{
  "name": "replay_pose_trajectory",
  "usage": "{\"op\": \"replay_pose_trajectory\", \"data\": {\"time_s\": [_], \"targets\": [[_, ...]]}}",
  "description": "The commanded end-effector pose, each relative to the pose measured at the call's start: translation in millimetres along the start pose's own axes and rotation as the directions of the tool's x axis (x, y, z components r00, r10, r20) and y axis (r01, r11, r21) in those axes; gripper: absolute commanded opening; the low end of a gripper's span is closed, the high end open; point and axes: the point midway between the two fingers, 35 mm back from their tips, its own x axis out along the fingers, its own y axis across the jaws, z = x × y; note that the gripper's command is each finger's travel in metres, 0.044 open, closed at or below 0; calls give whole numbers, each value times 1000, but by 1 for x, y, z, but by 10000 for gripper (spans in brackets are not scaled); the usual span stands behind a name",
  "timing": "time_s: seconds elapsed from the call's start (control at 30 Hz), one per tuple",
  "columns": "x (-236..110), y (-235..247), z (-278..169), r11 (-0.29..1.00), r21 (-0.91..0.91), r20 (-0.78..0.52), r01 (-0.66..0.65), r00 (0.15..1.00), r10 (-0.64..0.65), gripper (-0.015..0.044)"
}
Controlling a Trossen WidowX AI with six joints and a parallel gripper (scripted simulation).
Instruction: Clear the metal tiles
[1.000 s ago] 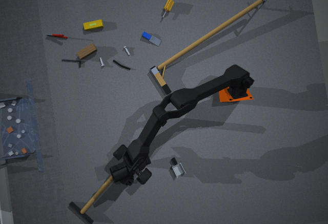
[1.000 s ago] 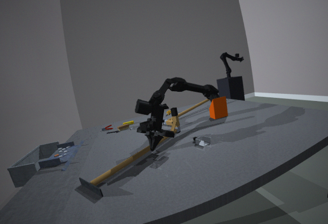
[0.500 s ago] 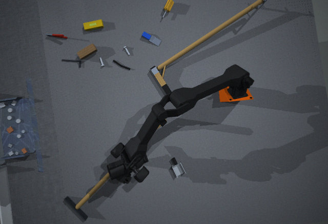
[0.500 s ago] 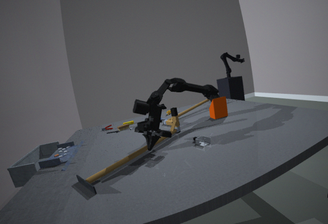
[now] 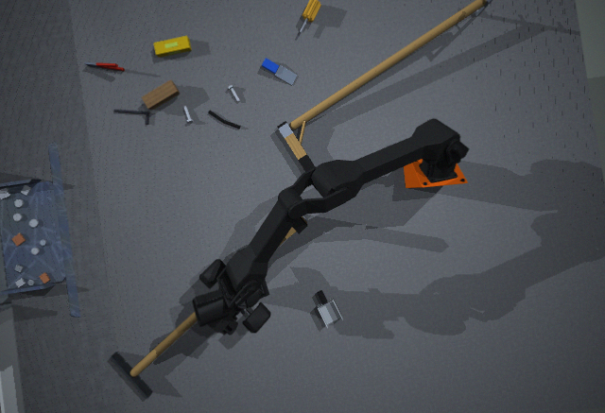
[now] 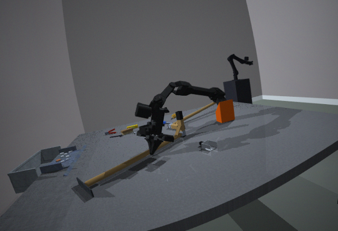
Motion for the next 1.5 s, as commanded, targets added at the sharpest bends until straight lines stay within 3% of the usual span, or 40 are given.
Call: {"op": "replay_pose_trajectory", "data": {"time_s": [0.0, 0.77, 1.47], "targets": [[2, -9, -1, 1000, 3, -5, 9, 1000, -9, 0], [4, -30, -1, 1000, 5, -7, 26, 1000, -26, 0], [-59, -20, 24, 999, 23, 25, 23, 999, -24, 0]]}}
